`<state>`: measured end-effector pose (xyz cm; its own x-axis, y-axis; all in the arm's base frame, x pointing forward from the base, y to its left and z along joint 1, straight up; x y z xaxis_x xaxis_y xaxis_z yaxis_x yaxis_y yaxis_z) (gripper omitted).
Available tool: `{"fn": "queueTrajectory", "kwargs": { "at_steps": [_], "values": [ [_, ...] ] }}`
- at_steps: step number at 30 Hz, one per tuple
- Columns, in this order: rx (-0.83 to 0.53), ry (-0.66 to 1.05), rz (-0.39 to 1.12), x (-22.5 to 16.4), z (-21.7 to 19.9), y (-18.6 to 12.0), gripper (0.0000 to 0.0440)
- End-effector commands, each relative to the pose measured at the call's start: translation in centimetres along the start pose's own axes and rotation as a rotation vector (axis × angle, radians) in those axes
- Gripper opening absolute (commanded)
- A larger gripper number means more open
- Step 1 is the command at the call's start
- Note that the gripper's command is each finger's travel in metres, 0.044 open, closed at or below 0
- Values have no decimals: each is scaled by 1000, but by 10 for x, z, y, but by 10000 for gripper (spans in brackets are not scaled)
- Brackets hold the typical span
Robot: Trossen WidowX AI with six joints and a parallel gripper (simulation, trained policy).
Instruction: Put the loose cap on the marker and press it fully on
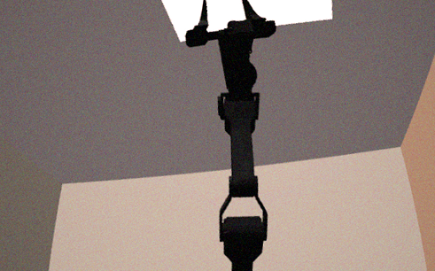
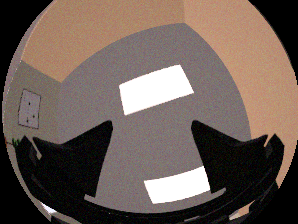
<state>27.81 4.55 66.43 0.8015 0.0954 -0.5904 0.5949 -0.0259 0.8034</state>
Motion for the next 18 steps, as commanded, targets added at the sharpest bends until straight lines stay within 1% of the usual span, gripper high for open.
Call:
{"fn": "queueTrajectory", "kwargs": {
  "at_steps": [1, 6, 8, 10, 18],
  "values": [
    [-1, 3, 11, -2, -1, 0, 377],
    [-7, 27, 67, -14, -7, -2, 252],
    [-9, 37, 90, -18, -10, -3, 214],
    [-10, 44, 112, -22, -12, -4, 213],
    [-9, 66, 197, -39, -22, -9, 242]
  ]
}}
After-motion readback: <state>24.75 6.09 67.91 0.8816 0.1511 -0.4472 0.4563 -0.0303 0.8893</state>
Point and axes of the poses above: the point midway between the two fingers, 35 mm back from their tips, its own y axis out along the fingers, its own z axis across the jaws, x = y × z, the point moved 5 cm from there along -y, back along the fingers, and after that the axes turned 15 degrees about -y, right-handed, at the moved point
